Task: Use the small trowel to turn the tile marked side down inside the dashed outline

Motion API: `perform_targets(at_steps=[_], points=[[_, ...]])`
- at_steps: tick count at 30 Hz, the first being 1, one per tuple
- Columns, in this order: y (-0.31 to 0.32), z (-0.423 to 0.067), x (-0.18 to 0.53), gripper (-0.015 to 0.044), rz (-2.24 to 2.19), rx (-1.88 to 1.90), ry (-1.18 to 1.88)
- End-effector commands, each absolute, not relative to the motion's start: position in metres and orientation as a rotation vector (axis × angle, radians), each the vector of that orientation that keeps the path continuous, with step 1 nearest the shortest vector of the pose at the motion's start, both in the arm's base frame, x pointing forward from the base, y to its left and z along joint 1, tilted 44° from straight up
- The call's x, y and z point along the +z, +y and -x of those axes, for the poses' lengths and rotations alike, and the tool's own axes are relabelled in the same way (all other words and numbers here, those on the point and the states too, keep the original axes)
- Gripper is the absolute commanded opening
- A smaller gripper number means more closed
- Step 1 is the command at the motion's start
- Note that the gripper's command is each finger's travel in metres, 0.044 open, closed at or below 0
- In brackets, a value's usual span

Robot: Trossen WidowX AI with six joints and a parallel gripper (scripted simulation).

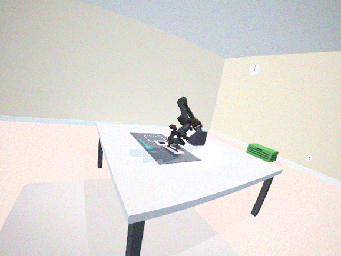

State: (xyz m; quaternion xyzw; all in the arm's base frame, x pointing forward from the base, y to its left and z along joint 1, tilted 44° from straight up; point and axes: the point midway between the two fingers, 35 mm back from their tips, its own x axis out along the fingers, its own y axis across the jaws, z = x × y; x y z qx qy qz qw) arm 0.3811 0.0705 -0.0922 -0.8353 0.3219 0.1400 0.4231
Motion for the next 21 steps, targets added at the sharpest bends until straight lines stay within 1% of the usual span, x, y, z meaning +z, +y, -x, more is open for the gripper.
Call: perform_targets(at_steps=[1, 9, 21], points=[[0.07, -0.382, -0.094, 0.0, 2.092, 0.352, 0.787], [0.064, -0.381, -0.1, 0.0, 2.093, 0.352, 0.787], [0.05, -0.382, -0.087, 0.0, 2.092, 0.353, 0.789]])
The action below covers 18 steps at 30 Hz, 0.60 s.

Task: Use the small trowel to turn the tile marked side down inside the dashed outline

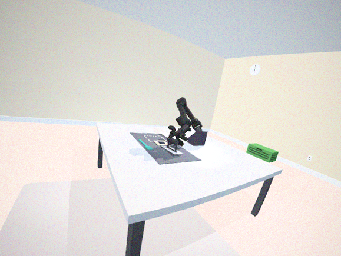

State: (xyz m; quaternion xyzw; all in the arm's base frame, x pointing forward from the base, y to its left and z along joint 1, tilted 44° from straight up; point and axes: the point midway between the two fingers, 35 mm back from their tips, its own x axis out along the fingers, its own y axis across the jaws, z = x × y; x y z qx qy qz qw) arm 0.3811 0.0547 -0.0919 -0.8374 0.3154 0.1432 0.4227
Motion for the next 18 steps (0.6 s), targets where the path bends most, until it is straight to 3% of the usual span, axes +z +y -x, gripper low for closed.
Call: perform_targets(at_steps=[1, 18], points=[[0.049, -0.382, -0.086, 0.0, 2.093, 0.353, 0.789], [0.029, -0.38, -0.068, 0.0, 2.095, 0.352, 0.789]])
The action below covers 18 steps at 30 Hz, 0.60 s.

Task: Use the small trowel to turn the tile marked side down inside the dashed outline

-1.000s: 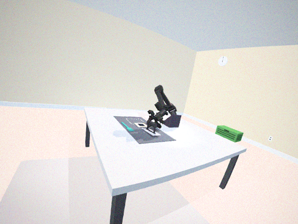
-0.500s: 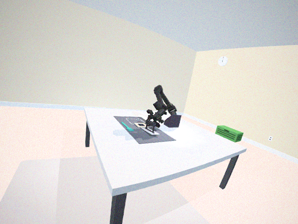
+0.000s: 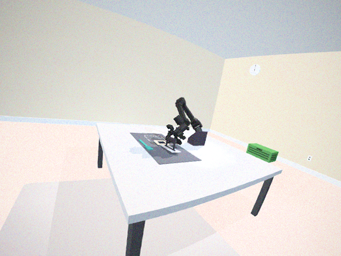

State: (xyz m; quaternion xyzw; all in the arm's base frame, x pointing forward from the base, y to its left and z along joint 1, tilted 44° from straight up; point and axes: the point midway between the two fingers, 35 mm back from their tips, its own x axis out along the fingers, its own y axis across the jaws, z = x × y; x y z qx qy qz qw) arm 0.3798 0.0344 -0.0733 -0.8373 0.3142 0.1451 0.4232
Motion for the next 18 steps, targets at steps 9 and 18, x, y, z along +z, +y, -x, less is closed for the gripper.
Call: perform_targets(at_steps=[9, 18], points=[[0.032, -0.38, -0.064, 0.0, 2.146, 0.335, 0.808], [0.041, -0.38, -0.053, 0.0, 2.191, 0.319, 0.826]])
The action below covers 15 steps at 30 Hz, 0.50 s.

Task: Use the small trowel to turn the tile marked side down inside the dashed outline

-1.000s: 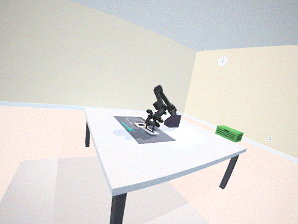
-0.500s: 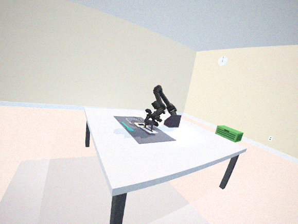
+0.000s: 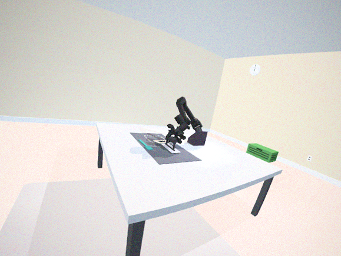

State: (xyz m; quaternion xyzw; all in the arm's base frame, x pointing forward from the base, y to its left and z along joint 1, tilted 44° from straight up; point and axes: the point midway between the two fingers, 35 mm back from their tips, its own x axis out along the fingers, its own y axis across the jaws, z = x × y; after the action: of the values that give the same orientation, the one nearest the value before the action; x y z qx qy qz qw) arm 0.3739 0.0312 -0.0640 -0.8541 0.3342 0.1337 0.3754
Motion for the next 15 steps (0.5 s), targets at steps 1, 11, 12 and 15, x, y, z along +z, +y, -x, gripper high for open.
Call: perform_targets(at_steps=[1, 11, 12, 15], points=[[0.041, -0.38, -0.05, 0.0, 2.191, 0.319, 0.826], [0.045, -0.38, -0.03, 0.0, 2.191, 0.32, 0.826], [0.044, -0.38, -0.028, 0.0, 2.191, 0.32, 0.826], [0.044, -0.38, -0.022, 0.0, 2.191, 0.32, 0.826]])
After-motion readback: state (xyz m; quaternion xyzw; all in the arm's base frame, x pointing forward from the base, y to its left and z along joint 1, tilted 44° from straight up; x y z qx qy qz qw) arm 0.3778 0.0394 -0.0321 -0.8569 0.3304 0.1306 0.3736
